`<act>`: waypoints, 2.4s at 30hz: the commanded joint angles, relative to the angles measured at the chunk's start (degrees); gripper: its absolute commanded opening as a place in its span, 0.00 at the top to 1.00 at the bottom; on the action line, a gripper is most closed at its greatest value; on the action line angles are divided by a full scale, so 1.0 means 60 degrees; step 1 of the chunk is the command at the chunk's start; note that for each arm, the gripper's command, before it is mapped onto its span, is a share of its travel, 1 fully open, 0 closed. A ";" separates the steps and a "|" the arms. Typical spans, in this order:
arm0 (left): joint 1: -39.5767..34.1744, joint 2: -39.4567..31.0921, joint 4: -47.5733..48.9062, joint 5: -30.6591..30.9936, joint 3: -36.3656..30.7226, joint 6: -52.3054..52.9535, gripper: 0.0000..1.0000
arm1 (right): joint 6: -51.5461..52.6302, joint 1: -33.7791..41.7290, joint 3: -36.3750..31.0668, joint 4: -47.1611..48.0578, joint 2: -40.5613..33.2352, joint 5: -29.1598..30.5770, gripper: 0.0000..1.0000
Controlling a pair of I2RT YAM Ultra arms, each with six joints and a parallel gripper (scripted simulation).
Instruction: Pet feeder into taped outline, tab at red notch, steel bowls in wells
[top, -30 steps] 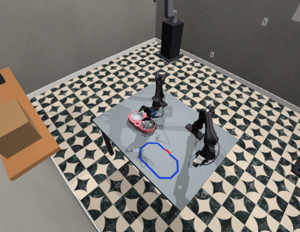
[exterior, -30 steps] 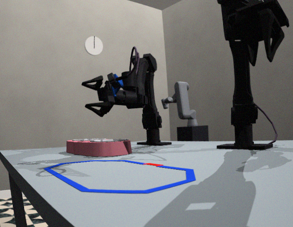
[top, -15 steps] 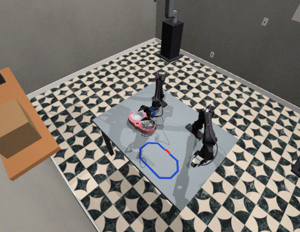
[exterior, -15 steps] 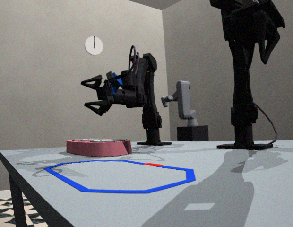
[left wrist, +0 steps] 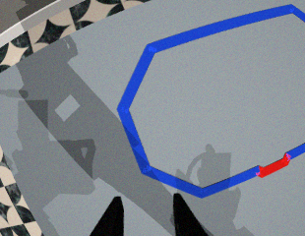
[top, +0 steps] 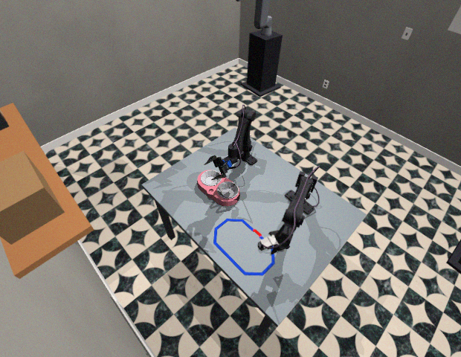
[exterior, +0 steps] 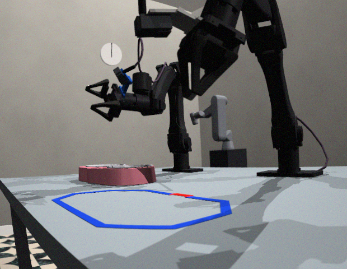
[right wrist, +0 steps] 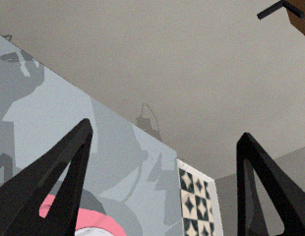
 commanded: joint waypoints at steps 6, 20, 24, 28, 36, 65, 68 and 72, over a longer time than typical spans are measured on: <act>-0.1736 0.0734 0.0287 0.0391 0.0853 0.0246 0.70 | 0.1846 -0.0889 0.0765 -0.1999 -0.1141 -0.1094 0.00; -0.4388 0.2019 0.0509 0.0733 0.2038 0.0423 0.70 | 0.3965 -0.2098 0.1585 -0.4286 -0.2421 -0.2343 0.00; -0.5246 0.2331 0.0624 0.0868 0.2232 0.0493 0.70 | 0.4645 -0.2486 0.1845 -0.5003 -0.2842 -0.2759 0.00; -0.6111 0.2748 0.0663 0.1008 0.2552 0.0544 0.70 | 0.5333 -0.2866 0.2106 -0.5730 -0.3242 -0.3162 0.00; -0.7326 0.3411 0.0765 0.1132 0.3211 0.0623 0.70 | 0.6301 -0.3432 0.2475 -0.6779 -0.3823 -0.3733 0.00; -1.0311 0.4363 0.0813 0.1539 0.4619 0.0808 0.70 | 0.8067 -0.4639 0.3413 -0.8872 -0.5217 -0.4970 0.00; -1.0076 0.4294 0.0825 0.1522 0.4628 0.0704 0.70 | 0.8106 -0.4582 0.3009 -0.8705 -0.4759 -0.4868 0.00; -1.0070 0.4368 0.0801 0.1518 0.4605 0.0681 0.70 | 0.8117 -0.4636 0.3086 -0.8825 -0.4827 -0.4822 0.00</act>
